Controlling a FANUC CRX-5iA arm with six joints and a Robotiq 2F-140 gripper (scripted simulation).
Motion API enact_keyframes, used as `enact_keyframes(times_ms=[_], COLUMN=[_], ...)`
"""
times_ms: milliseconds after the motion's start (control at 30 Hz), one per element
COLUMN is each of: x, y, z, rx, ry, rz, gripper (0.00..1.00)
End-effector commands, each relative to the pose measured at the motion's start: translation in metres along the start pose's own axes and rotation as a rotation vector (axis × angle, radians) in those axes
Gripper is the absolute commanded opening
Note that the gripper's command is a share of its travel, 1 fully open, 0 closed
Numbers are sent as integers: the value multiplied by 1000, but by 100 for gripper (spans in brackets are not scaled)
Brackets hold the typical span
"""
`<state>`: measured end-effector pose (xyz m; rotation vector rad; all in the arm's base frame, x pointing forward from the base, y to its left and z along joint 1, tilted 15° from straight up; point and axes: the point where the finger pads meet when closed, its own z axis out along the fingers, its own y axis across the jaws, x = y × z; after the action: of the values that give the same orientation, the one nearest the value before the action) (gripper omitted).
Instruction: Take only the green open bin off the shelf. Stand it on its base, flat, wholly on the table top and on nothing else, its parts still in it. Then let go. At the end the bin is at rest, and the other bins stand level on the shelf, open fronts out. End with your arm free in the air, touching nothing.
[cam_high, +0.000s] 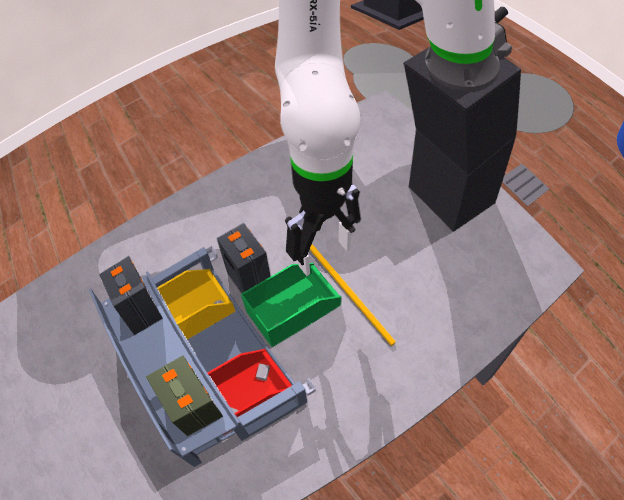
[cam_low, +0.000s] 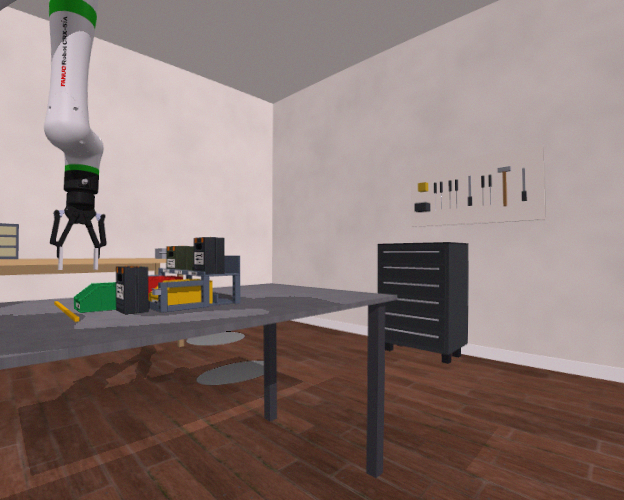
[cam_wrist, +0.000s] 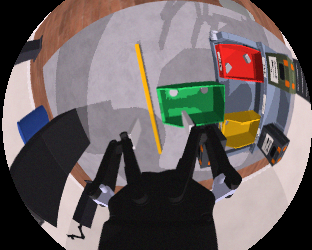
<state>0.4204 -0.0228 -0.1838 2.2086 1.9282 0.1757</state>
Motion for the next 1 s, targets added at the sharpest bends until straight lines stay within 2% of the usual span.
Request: enact_keyframes(times_ms=[0, 467, 500, 633, 967], x=[0, 0, 0, 0, 0], y=[0, 0, 0, 0, 0], z=[0, 0, 0, 0, 0], rx=[-16, -26, -5, -26, -26], ry=[26, 43, 9, 43, 43], rz=[0, 0, 0, 0, 0], gripper=[57, 57, 57, 57, 57])
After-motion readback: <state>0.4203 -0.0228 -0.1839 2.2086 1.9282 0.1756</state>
